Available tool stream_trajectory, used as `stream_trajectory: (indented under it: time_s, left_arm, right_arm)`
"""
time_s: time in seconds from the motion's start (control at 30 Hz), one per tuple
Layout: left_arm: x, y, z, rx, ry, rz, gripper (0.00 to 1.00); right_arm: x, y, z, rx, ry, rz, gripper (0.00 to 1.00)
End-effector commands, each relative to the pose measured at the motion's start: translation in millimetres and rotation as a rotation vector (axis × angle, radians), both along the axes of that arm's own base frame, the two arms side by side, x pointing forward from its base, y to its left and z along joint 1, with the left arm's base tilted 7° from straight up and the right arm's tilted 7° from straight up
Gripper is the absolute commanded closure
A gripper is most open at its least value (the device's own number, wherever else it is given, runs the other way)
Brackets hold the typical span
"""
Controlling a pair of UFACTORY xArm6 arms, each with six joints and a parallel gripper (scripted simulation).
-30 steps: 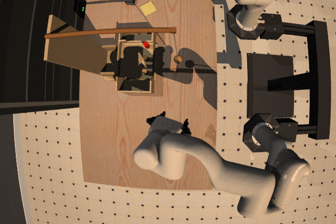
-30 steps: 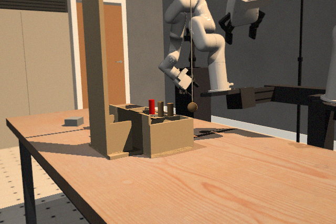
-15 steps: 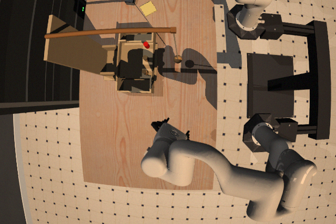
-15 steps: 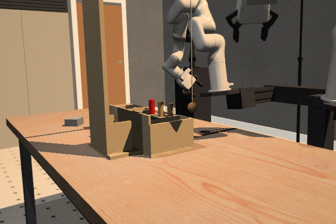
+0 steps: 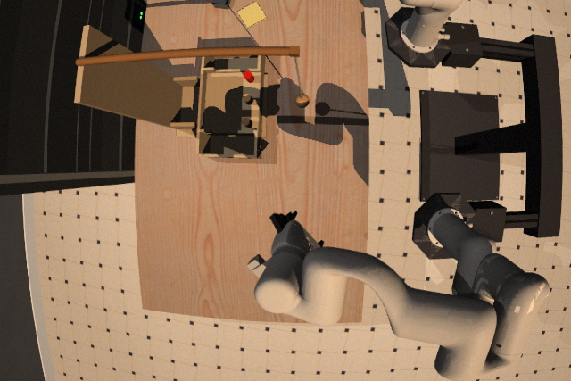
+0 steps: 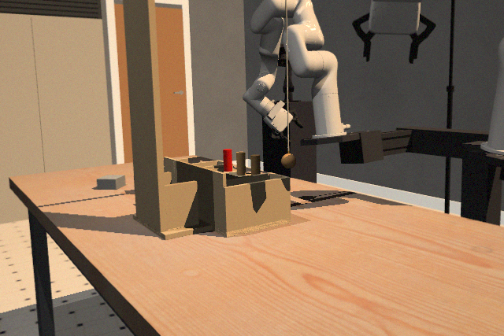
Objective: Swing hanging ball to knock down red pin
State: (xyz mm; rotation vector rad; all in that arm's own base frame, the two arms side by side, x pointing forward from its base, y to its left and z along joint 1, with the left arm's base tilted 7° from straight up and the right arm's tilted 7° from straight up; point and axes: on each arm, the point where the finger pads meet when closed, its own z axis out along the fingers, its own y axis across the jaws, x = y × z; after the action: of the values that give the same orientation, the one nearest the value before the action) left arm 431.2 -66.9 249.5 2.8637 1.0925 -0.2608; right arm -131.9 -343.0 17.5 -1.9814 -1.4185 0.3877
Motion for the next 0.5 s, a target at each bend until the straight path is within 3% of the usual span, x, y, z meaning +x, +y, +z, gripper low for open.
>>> stream_trajectory:
  time_s: [0.0, 0.3, 0.37, 0.47]
  left_arm:
    - [-4, 13, 2.8, -0.001, -0.054, -0.132, 0.00]
    - [-12, 31, 3.2, 0.016, -0.104, -0.324, 0.00]
    - [-12, 31, 3.2, 0.016, -0.104, -0.324, 0.00]
    - [-16, 40, 3.2, 0.028, -0.126, -0.422, 0.00]
  right_arm:
    - [3, -7, 12.3, -0.095, 0.024, -0.106, 0.00]
    - [12, -17, 36.6, -0.282, 0.066, -0.341, 0.00]
    - [12, -17, 36.6, -0.282, 0.066, -0.341, 0.00]
    - [16, -22, 47.9, -0.365, 0.083, -0.452, 0.00]
